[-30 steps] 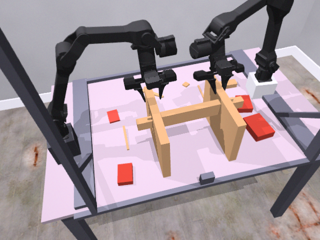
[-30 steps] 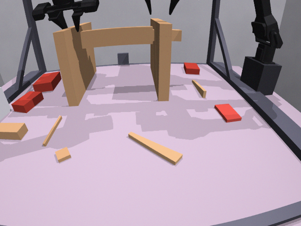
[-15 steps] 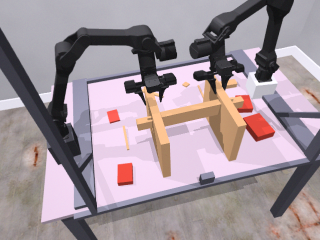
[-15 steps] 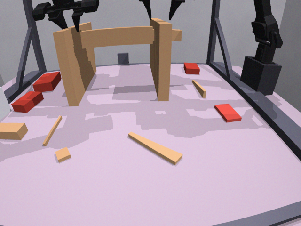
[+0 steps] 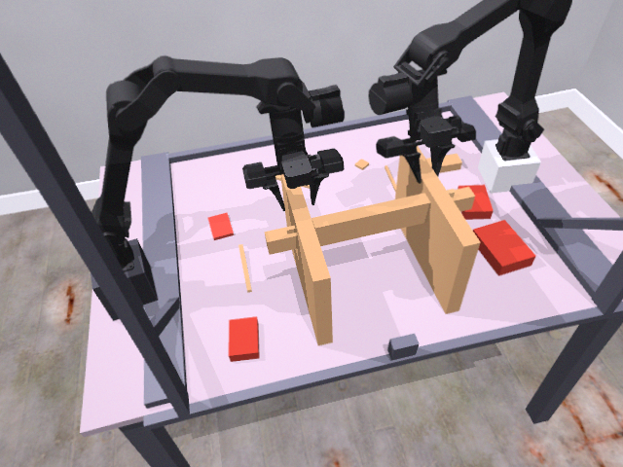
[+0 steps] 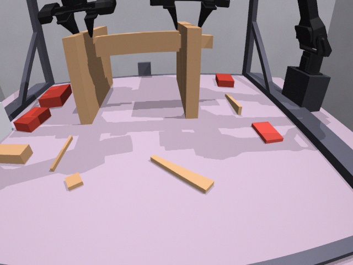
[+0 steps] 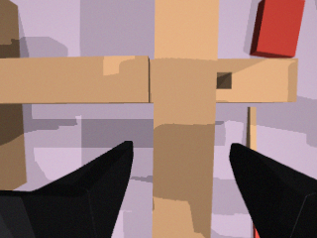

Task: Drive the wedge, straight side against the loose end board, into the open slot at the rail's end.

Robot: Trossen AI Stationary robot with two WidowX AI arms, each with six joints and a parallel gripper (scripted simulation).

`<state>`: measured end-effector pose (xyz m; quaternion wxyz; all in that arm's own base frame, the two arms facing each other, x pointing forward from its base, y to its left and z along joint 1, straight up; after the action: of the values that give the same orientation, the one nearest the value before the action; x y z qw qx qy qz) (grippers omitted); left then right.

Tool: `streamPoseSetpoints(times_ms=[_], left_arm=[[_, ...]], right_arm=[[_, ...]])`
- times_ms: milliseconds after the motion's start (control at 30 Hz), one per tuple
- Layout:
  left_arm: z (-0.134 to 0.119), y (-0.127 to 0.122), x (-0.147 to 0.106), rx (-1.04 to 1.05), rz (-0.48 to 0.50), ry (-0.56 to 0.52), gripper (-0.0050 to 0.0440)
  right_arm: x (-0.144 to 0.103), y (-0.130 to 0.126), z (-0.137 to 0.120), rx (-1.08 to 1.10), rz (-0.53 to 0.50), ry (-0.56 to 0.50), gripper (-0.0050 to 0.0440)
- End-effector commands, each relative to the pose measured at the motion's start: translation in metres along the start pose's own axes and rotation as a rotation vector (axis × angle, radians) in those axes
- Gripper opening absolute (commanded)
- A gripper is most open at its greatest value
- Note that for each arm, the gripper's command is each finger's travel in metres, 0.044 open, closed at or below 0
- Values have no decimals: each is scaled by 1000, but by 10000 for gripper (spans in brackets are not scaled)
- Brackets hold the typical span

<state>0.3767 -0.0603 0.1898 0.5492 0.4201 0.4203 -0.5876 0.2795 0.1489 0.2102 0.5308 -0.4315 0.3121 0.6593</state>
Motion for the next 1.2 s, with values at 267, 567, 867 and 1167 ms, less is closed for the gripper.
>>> streamPoseSetpoints(times_ms=[267, 567, 867, 1167], left_arm=[[1, -3, -5, 10, 33, -4, 0], [0, -1, -1, 8, 22, 0, 0], [0, -1, -1, 8, 22, 0, -4], [0, -1, -1, 8, 22, 0, -43]], right_arm=[[-3, 1, 2, -15, -15, -4, -50], [-3, 1, 2, -15, -15, -4, -50], [-10, -7, 3, -17, -51, 0, -50], [-13, -12, 1, -21, -76, 4, -50]])
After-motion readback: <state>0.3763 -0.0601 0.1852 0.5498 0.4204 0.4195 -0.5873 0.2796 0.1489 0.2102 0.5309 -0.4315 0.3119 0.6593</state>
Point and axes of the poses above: on each arm, the point midway between the two fingers, 35 mm back from their tips, its own x axis out along the fingers, its own y axis across the jaws, z = x × y, the point moved 7 cm from there along -x, back along the fingers, and after that the axes turned 6 degrees about -x, right-handed, at the moved point
